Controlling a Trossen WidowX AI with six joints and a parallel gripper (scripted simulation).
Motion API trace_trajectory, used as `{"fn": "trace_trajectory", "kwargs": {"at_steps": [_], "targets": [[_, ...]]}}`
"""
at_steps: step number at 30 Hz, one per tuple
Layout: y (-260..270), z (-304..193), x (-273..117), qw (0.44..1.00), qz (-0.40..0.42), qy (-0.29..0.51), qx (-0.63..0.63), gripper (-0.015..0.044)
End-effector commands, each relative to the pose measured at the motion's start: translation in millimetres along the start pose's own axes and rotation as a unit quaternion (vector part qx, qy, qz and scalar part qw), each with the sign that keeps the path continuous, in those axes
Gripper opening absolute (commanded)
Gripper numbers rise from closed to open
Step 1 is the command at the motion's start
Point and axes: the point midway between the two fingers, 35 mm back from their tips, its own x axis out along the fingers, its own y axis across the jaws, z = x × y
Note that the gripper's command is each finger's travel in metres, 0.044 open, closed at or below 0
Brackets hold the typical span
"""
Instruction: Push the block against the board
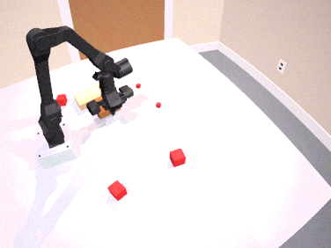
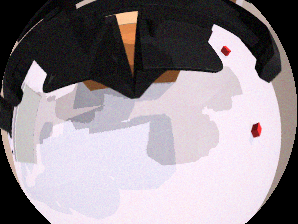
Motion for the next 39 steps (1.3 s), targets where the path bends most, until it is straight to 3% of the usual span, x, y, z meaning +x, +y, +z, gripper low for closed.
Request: {"fn": "trace_trajectory", "kwargs": {"at_steps": [1, 39], "targets": [[-0.7, -8.8, 0.1, 1.0, -0.001, 0.002, 0.001, 0.0], [1.9, 36.4, -3.6, 1.0, 0.001, -0.001, 0.004, 0.0]]}}
